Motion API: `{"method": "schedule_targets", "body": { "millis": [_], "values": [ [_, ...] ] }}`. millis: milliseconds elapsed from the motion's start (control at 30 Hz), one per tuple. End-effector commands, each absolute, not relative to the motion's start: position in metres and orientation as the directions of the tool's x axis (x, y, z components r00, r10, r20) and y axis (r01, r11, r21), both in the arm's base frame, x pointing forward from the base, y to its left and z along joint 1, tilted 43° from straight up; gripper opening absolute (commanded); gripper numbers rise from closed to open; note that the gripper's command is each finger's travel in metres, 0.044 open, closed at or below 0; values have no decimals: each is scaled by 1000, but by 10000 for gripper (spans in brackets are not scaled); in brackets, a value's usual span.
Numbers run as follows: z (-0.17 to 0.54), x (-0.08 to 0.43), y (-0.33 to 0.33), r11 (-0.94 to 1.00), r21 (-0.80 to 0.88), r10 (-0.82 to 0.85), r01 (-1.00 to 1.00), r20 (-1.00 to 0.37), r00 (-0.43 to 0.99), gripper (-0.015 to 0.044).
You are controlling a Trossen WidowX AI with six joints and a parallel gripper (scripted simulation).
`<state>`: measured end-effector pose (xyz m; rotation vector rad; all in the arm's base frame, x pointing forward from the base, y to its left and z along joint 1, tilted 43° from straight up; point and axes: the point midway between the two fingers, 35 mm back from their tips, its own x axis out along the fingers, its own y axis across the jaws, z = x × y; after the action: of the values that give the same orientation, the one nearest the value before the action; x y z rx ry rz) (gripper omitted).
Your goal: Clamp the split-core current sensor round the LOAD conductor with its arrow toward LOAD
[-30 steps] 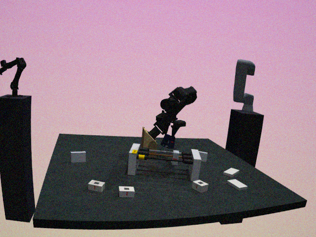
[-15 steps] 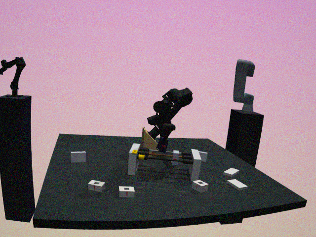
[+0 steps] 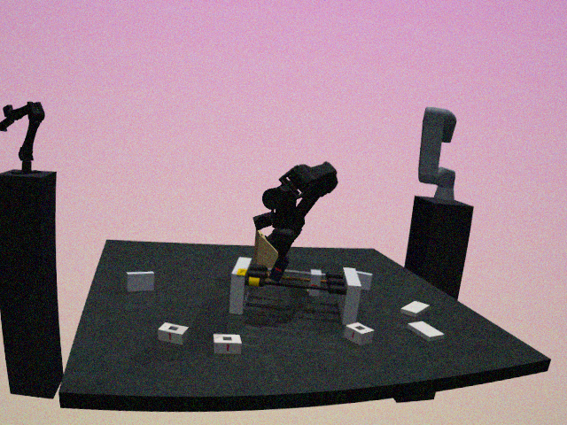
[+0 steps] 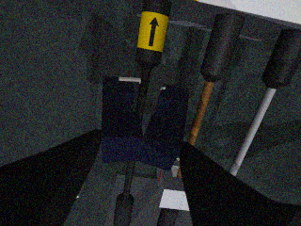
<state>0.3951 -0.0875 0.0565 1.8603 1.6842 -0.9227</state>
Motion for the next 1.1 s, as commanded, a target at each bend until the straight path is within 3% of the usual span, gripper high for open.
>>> {"method": "schedule_targets", "body": {
  "millis": [0, 1067],
  "values": [
    [52, 398, -87, -156, -104, 669, 982, -743, 27, 0],
    [15, 399, -53, -155, -104, 670, 982, -742, 28, 0]
  ]
}}
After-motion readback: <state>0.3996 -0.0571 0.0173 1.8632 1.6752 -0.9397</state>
